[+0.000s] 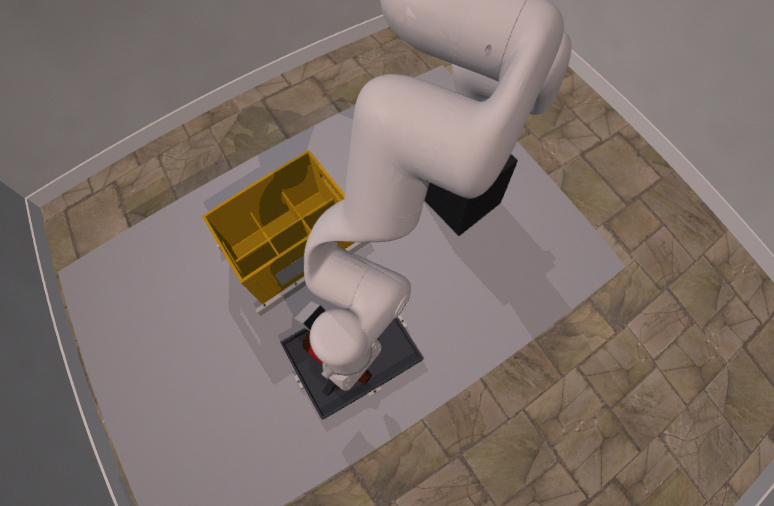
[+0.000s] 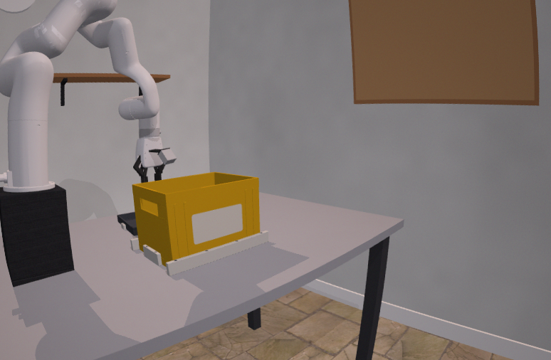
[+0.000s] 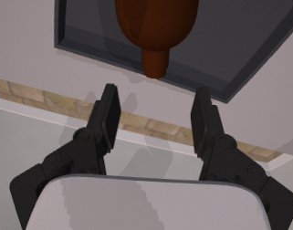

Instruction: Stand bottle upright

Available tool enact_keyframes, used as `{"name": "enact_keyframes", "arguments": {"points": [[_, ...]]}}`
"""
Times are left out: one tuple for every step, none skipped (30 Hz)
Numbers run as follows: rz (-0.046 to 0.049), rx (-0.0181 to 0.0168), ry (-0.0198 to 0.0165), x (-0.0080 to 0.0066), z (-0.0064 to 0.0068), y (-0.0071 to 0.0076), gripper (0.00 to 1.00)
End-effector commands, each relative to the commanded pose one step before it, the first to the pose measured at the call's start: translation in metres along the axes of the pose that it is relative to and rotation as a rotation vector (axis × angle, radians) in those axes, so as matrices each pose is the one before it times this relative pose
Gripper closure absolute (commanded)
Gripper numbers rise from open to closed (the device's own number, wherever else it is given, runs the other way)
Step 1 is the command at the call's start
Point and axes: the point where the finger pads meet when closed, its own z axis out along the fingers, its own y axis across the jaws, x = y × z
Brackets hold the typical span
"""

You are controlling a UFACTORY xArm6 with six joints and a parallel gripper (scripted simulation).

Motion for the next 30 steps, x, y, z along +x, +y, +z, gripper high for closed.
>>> {"name": "enact_keyframes", "arguments": {"points": [[0.00006, 0.00479, -0.00065, -0.00044, 0.0145, -0.00266, 0.35], [0.0, 0.0, 0.0, 0.0, 0.00307, 0.0, 0.35], [0.0, 0.0, 0.0, 0.0, 0.00294, -0.00001, 0.35], [0.0, 0.0, 0.0, 0.0, 0.0, 0.0, 0.35], [0.0, 0.0, 0.0, 0.0, 0.0, 0.0, 0.35], [0.0, 0.0, 0.0, 0.0, 0.00281, -0.00001, 0.35], [0.0, 0.0, 0.0, 0.0, 0.00266, -0.00001, 0.35], [0.0, 0.0, 0.0, 0.0, 0.00251, -0.00001, 0.35], [0.0, 0.0, 0.0, 0.0, 0.00235, 0.0, 0.35], [0.0, 0.0, 0.0, 0.0, 0.00218, -0.00001, 0.35], [0.0, 0.0, 0.0, 0.0, 0.00201, -0.00001, 0.35], [0.0, 0.0, 0.0, 0.0, 0.00184, 0.0, 0.35], [0.0, 0.0, 0.0, 0.0, 0.00166, -0.00001, 0.35], [0.0, 0.0, 0.0, 0.0, 0.00149, 0.0, 0.35], [0.0, 0.0, 0.0, 0.0, 0.00131, 0.0, 0.35], [0.0, 0.0, 0.0, 0.0, 0.00113, -0.00001, 0.35], [0.0, 0.0, 0.0, 0.0, 0.00097, -0.00001, 0.35], [0.0, 0.0, 0.0, 0.0, 0.0008, 0.0, 0.35], [0.0, 0.0, 0.0, 0.0, 0.00065, 0.0, 0.35], [0.0, 0.0, 0.0, 0.0, 0.00051, 0.0, 0.35], [0.0, 0.0, 0.0, 0.0, 0.0, 0.0, 0.35], [0.0, 0.0, 0.0, 0.0, 0.0, 0.0, 0.35], [0.0, 0.0, 0.0, 0.0, 0.00038, 0.0, 0.35], [0.0, 0.0, 0.0, 0.0, 0.00026, 0.0, 0.35], [0.0, 0.0, 0.0, 0.0, 0.00017, 0.0, 0.35], [0.0, 0.0, 0.0, 0.0, 0.00009, 0.0, 0.35], [0.0, 0.0, 0.0, 0.0, 0.00003, 0.0, 0.35], [0.0, 0.0, 0.0, 0.0, 0.0, 0.0, 0.35], [0.0, 0.0, 0.0, 0.0, 0.0, 0.0, 0.35], [0.0, 0.0, 0.0, 0.0, 0.0, 0.0, 0.35]]}}
